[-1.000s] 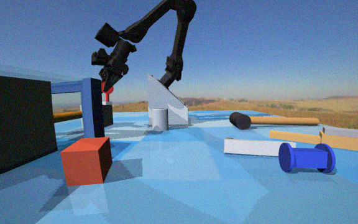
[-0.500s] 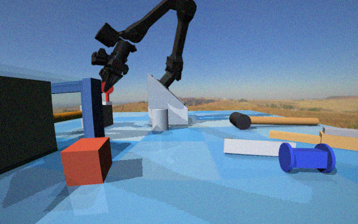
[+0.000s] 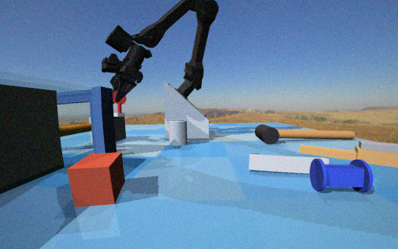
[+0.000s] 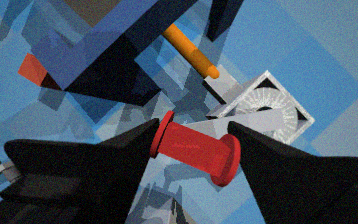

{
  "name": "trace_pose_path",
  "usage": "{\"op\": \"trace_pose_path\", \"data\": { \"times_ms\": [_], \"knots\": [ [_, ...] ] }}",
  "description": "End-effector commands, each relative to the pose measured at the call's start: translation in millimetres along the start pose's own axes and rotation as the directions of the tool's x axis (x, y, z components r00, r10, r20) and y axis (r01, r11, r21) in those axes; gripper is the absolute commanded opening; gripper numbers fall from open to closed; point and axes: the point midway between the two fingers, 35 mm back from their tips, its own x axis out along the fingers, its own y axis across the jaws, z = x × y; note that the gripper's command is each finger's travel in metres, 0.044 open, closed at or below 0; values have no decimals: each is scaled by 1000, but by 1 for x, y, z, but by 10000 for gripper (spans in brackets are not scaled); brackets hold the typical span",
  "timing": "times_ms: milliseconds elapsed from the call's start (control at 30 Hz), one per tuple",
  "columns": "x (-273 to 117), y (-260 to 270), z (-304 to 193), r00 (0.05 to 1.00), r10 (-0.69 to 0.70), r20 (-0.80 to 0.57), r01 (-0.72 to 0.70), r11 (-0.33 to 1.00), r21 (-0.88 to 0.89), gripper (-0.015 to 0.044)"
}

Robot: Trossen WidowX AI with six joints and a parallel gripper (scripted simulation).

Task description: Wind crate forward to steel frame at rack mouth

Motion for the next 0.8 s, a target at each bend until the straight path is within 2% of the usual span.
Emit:
{"op": "trace_pose_path", "data": {
  "times_ms": [0, 267, 767],
  "knots": [
    [0, -1, 0, 1000, -4, 0, 4, 1000, -1, 0],
    [0, -1, 0, 1000, -4, 0, 4, 1000, -1, 0],
    [0, 0, 0, 1000, 0, 0, 0, 1000, 0, 394]
  ]
}}
